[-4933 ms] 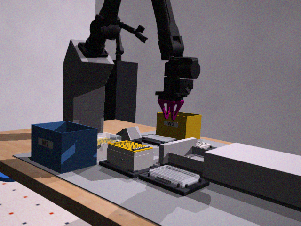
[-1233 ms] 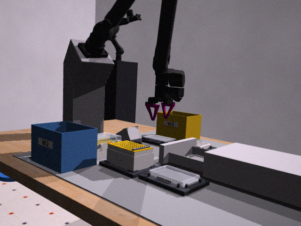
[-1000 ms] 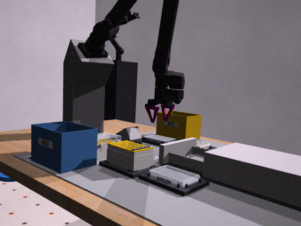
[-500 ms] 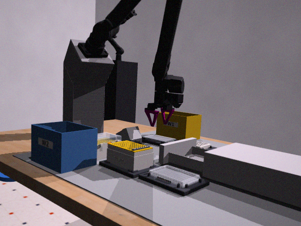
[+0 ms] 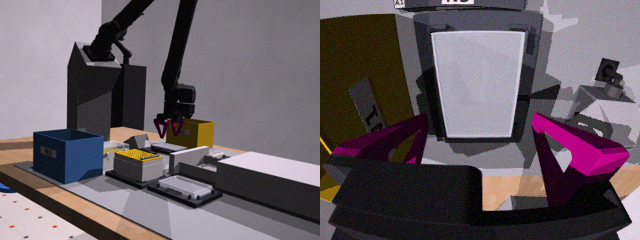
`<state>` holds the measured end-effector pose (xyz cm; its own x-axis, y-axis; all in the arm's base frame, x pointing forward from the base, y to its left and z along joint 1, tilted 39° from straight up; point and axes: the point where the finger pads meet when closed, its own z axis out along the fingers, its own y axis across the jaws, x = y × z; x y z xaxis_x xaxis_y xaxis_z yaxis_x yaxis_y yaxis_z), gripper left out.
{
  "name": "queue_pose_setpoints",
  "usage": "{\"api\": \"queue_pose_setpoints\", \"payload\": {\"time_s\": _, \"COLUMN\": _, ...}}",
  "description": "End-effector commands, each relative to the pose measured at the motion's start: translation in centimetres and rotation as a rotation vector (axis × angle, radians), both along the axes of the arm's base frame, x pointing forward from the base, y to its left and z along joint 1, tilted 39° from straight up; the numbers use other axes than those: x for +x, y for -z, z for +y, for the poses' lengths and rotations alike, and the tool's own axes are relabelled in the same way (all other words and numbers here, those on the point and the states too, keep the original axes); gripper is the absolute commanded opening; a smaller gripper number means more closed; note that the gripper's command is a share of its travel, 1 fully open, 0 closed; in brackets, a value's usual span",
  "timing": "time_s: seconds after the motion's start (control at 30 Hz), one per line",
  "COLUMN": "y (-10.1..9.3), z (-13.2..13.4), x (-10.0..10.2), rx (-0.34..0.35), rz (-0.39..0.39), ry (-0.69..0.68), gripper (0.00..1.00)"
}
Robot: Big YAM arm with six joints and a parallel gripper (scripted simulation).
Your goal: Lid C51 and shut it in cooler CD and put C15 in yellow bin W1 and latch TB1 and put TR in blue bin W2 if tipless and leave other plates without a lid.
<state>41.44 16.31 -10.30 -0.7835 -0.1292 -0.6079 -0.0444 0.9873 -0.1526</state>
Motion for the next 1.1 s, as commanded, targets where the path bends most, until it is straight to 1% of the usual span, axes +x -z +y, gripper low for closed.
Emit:
{"api": "queue_pose_setpoints", "payload": {"time_s": 0.0, "y": 0.1, "z": 0.0, "x": 0.9, "rx": -0.001, "rz": -0.014, "ry": -0.007, "gripper": 1.00}}
{"api": "queue_pose_setpoints", "payload": {"time_s": 0.17, "y": 0.4, "z": -0.1, "x": 1.2, "rx": -0.001, "rz": -0.014, "ry": -0.005, "gripper": 1.00}}
{"api": "queue_pose_setpoints", "payload": {"time_s": 0.2, "y": -0.5, "z": 0.7, "x": 1.5, "rx": 0.010, "rz": -0.034, "ry": -0.017, "gripper": 1.00}}
{"api": "queue_pose_setpoints", "payload": {"time_s": 0.23, "y": 0.5, "z": 0.2, "x": 1.3, "rx": 0.001, "rz": -0.016, "ry": -0.013, "gripper": 1.00}}
{"api": "queue_pose_setpoints", "payload": {"time_s": 0.27, "y": 0.7, "z": -0.1, "x": 1.4, "rx": -0.001, "rz": -0.014, "ry": -0.006, "gripper": 1.00}}
{"api": "queue_pose_setpoints", "payload": {"time_s": 0.67, "y": 2.0, "z": -0.3, "x": 2.4, "rx": -0.001, "rz": -0.014, "ry": -0.005, "gripper": 1.00}}
{"api": "queue_pose_setpoints", "payload": {"time_s": 0.73, "y": 2.0, "z": -0.3, "x": 2.4, "rx": -0.001, "rz": -0.014, "ry": -0.005, "gripper": 1.00}}
{"api": "queue_pose_setpoints", "payload": {"time_s": 0.77, "y": 0.5, "z": 0.9, "x": 2.7, "rx": 0.012, "rz": -0.040, "ry": -0.024, "gripper": 1.00}}
{"api": "queue_pose_setpoints", "payload": {"time_s": 1.07, "y": 1.1, "z": 0.8, "x": 2.4, "rx": 0.006, "rz": -0.029, "ry": -0.025, "gripper": 1.00}}
